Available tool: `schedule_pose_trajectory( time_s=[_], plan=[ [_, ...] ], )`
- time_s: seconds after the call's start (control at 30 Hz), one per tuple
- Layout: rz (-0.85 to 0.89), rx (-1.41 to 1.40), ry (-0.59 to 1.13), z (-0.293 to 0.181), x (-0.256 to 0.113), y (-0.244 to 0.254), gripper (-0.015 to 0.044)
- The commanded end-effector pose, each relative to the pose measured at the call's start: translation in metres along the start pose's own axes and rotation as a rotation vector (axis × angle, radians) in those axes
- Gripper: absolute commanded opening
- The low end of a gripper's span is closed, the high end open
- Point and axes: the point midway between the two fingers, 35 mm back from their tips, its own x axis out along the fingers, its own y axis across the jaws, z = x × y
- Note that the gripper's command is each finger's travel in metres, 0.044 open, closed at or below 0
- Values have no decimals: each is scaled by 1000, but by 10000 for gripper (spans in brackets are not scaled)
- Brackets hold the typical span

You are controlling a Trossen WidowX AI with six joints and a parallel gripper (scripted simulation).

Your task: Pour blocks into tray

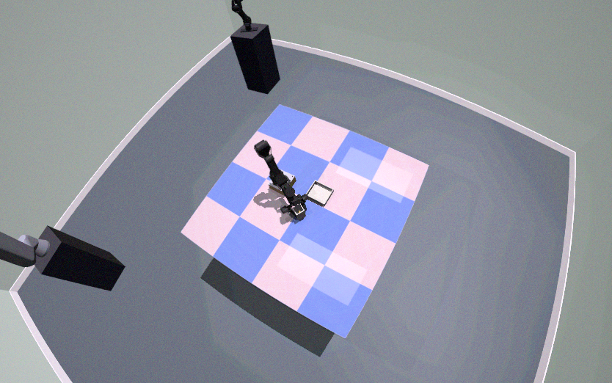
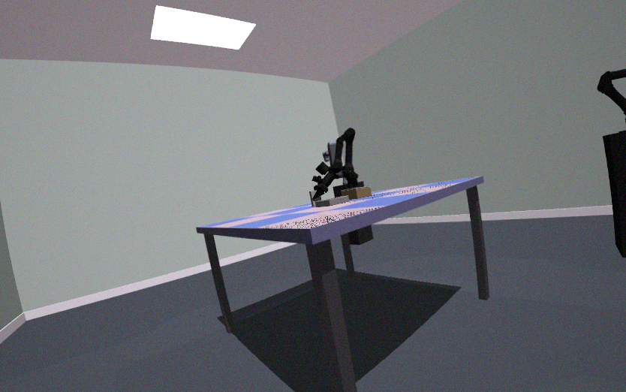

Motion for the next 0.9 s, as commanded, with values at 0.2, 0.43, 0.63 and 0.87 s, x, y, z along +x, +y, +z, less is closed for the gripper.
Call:
schedule_pose_trajectory(
  time_s=[0.2, 0.43, 0.63, 0.87],
  plan=[
    [1, -2, -1, 9, -9, 0, 0],
    [1, -2, -1, 14, -17, 0, 0],
    [1, -2, -1, 19, -23, 1, 0],
    [1, -2, -1, 27, -28, 1, 0]
  ],
)
